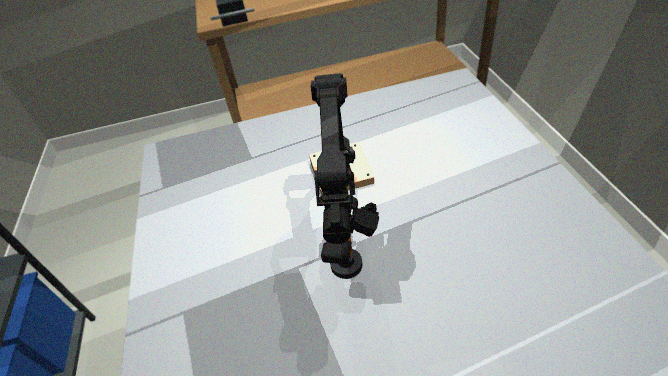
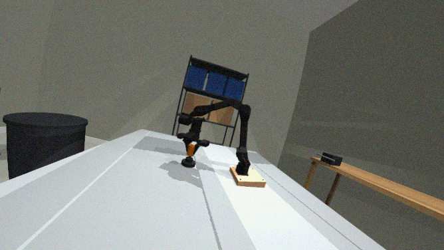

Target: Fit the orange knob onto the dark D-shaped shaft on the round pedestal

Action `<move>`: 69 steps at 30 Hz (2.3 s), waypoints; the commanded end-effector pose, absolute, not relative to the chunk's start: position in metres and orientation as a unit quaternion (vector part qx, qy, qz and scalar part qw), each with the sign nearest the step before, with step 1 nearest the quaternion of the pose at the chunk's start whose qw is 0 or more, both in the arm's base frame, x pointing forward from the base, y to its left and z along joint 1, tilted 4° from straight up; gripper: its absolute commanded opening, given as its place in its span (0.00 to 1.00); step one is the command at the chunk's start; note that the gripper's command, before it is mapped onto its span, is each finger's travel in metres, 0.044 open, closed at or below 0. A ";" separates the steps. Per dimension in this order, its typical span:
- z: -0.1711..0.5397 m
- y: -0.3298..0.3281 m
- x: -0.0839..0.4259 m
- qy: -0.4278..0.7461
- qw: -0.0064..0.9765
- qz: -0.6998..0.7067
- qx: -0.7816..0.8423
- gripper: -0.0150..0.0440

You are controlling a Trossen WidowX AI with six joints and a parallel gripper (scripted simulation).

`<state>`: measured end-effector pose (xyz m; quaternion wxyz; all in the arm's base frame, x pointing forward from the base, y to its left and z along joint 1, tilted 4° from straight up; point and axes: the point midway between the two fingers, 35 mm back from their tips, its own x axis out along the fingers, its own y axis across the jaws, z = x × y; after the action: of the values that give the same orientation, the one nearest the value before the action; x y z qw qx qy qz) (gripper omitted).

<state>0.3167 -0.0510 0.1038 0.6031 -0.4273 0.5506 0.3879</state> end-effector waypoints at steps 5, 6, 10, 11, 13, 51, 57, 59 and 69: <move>0.101 -0.051 0.317 0.547 0.600 0.392 -0.432 0.25; 0.101 -0.051 0.317 0.547 0.600 0.392 -0.432 0.25; 0.101 -0.051 0.317 0.547 0.600 0.392 -0.432 0.25; 0.101 -0.051 0.317 0.547 0.600 0.392 -0.432 0.25; 0.101 -0.051 0.317 0.547 0.600 0.392 -0.432 0.25; 0.102 -0.051 0.317 0.503 0.552 0.447 -0.493 0.25; 0.101 -0.051 0.317 0.503 0.552 0.447 -0.493 0.25; 0.101 -0.051 0.317 0.503 0.552 0.447 -0.493 0.25; 0.100 -0.051 0.317 0.503 0.552 0.447 -0.493 0.25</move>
<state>0.3166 -0.0509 0.1011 0.5526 -0.4905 0.5050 0.4461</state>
